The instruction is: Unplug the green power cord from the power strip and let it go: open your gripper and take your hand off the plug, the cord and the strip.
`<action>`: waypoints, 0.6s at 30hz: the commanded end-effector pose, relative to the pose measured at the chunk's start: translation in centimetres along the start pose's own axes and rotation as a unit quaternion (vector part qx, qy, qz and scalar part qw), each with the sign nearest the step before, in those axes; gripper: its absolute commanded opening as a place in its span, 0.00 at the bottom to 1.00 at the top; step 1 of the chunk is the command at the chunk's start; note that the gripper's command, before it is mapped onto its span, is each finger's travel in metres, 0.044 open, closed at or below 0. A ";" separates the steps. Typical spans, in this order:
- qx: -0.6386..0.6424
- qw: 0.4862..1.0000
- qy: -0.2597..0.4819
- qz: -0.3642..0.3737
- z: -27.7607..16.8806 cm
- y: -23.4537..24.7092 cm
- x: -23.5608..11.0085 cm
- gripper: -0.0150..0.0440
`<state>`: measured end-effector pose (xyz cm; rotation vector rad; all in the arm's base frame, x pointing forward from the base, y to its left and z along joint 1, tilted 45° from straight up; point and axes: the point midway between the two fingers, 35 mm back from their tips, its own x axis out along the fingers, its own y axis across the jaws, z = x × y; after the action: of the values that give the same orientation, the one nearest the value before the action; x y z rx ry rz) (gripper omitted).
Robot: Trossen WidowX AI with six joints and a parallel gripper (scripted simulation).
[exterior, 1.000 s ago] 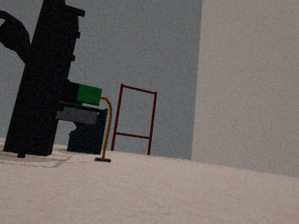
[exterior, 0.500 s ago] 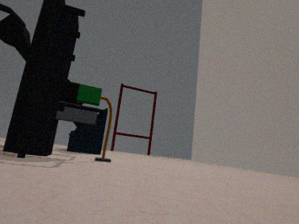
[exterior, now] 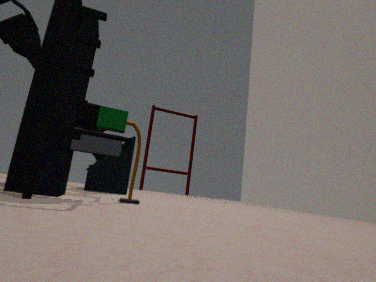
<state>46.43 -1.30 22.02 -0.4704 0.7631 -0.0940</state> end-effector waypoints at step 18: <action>-0.293 0.941 0.055 0.164 -3.6 19.4 -2.7 0.53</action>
<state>41.69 14.66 15.34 -0.8254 0.8950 0.3922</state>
